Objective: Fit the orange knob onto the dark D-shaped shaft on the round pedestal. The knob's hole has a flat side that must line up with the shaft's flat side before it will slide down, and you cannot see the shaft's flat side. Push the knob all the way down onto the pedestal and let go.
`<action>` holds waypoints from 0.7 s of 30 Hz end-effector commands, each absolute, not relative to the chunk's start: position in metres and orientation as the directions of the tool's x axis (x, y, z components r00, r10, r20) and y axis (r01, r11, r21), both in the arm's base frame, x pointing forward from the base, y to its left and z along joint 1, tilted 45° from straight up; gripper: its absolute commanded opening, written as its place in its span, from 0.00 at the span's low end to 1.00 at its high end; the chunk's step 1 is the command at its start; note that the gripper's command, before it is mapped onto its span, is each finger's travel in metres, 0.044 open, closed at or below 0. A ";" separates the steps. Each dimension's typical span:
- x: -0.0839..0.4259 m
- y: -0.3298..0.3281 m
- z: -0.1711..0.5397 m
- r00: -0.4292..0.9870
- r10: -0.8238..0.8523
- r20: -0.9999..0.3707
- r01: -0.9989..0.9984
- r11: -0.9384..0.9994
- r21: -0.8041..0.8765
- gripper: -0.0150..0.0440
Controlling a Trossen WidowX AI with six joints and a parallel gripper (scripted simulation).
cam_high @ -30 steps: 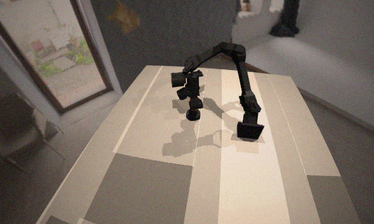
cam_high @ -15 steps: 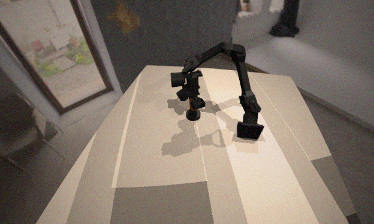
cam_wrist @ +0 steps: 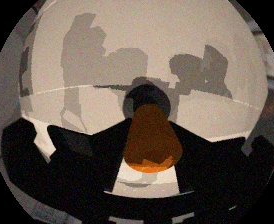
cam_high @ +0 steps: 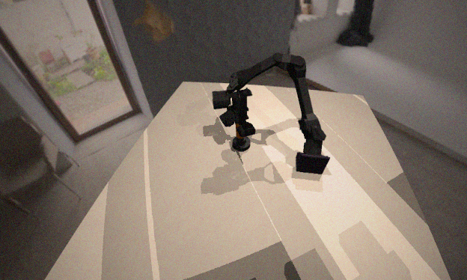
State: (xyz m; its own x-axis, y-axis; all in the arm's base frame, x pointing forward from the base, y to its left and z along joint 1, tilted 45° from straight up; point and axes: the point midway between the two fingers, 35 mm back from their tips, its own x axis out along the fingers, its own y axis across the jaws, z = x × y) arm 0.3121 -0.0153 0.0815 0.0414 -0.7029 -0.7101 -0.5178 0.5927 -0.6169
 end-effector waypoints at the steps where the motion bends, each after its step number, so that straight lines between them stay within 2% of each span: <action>1: 0.314 -0.015 0.081 0.045 -0.702 -0.711 -0.518 0.592 -0.618 0.25; 11: 0.312 -0.012 0.085 0.045 -0.702 -0.711 -0.525 0.589 -0.614 0.25; 17: 0.309 -0.013 0.086 0.045 -0.702 -0.711 -0.677 0.502 -0.539 0.25; 21: 0.307 -0.015 0.086 0.045 -0.702 -0.711 -0.684 0.497 -0.534 0.25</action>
